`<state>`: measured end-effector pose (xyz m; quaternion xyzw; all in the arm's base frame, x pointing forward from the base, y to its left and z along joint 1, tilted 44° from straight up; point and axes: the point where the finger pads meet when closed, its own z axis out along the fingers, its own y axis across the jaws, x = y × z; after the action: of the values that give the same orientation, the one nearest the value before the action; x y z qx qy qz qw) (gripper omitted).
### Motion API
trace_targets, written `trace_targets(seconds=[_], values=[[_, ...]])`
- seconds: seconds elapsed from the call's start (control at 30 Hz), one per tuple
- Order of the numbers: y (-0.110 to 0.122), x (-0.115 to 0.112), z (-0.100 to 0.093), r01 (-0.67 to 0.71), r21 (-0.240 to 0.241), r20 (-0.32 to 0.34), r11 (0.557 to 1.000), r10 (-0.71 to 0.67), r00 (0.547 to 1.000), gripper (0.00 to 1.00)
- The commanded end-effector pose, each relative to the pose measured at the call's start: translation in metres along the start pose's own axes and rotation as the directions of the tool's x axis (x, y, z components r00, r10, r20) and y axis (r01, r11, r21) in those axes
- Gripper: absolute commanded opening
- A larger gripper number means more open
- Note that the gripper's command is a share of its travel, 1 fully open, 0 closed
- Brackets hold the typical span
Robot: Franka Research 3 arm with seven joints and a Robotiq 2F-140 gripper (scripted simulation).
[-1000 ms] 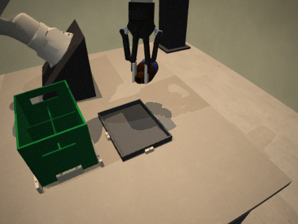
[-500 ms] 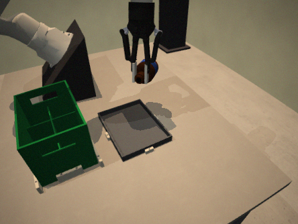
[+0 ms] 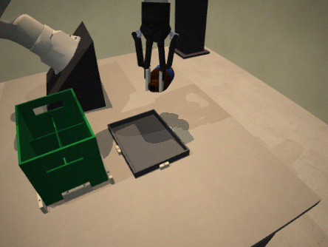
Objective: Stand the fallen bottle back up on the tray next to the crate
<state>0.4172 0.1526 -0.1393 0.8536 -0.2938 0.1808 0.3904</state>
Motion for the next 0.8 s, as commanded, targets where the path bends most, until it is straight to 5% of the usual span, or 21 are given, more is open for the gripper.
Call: trace_targets(seconds=[0.0,0.77], values=[[-0.0004,0.0001,-0.0011,-0.003,0.002,-0.012,1.000,0.003,1.000,0.00],[-0.0003,-0.0027,-0.0012,-0.003,0.001,-0.141,1.000,0.003,0.990,0.00]])
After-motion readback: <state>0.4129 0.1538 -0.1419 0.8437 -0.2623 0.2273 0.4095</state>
